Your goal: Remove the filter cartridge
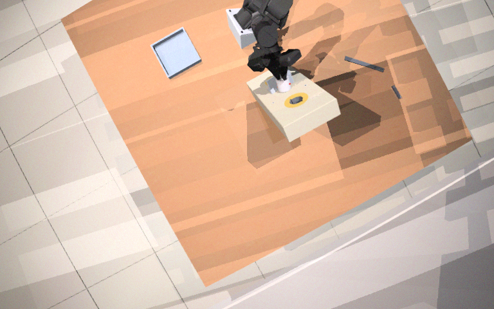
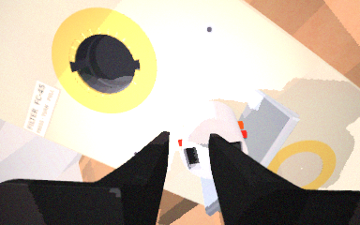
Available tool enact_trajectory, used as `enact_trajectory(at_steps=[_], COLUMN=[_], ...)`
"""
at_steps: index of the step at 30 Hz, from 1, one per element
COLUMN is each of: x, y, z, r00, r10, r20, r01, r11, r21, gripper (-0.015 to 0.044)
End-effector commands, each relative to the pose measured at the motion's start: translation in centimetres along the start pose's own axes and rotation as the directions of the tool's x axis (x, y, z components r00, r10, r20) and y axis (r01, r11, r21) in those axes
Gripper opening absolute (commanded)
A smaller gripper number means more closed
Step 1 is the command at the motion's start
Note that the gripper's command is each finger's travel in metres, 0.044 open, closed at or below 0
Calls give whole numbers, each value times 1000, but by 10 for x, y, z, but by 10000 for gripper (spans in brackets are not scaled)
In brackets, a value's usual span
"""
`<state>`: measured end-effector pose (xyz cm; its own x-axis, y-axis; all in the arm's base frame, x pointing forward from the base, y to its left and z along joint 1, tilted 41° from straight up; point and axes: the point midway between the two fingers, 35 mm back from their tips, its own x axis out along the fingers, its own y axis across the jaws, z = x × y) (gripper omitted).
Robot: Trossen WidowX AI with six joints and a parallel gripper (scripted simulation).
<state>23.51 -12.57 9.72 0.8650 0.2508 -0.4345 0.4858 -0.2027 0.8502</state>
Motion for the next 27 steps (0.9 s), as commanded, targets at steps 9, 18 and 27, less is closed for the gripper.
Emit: enact_trajectory(at_steps=[9,18,27], x=[-9,-46,-37], y=[63,109,84], z=[32,57,45], r00=[1000,1000,993], r10=[11,8,-109], r20=[6,12,-38], r01=[-11,-8,89], r11=[1000,1000,932], r21=[-17,-22,-351], gripper=[117,327,305])
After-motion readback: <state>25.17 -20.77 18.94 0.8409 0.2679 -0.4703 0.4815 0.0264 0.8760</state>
